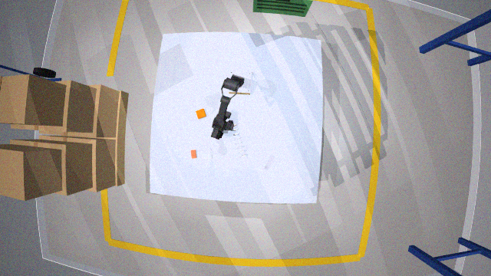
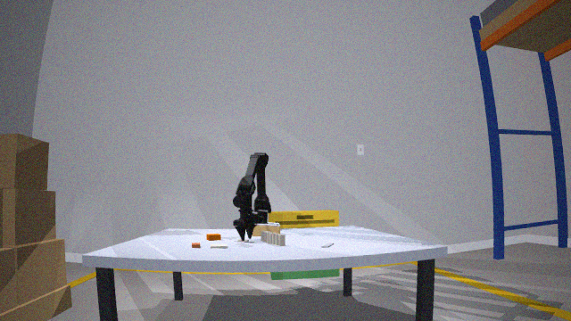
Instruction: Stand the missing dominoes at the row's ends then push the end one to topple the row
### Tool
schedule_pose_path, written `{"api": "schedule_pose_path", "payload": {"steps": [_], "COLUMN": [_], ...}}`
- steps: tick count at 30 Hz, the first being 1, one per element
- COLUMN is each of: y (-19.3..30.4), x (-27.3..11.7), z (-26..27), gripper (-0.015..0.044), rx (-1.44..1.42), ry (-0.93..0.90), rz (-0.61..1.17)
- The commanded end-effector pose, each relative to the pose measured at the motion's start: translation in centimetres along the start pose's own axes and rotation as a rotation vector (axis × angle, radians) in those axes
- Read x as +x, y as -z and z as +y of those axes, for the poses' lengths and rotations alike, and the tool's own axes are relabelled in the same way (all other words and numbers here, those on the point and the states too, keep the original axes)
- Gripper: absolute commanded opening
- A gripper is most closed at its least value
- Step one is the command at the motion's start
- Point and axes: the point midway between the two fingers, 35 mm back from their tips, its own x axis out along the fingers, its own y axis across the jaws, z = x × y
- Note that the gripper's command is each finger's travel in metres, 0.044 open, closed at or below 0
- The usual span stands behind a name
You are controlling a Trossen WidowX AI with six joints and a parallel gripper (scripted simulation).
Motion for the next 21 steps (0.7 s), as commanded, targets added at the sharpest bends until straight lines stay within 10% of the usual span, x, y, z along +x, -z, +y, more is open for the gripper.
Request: {"api": "schedule_pose_path", "payload": {"steps": [1,6,21], "y": [-0.05,-0.05,-0.05], "x": [0.75,0.75,0.75], "z": [0.23,0.23,0.23], "gripper": [0.044,0.044,0.0107], "rx": [0.004,0.004,0.004], "ry": [-0.008,-0.008,-0.008], "rz": [-0.003,-0.003,-0.003]}}
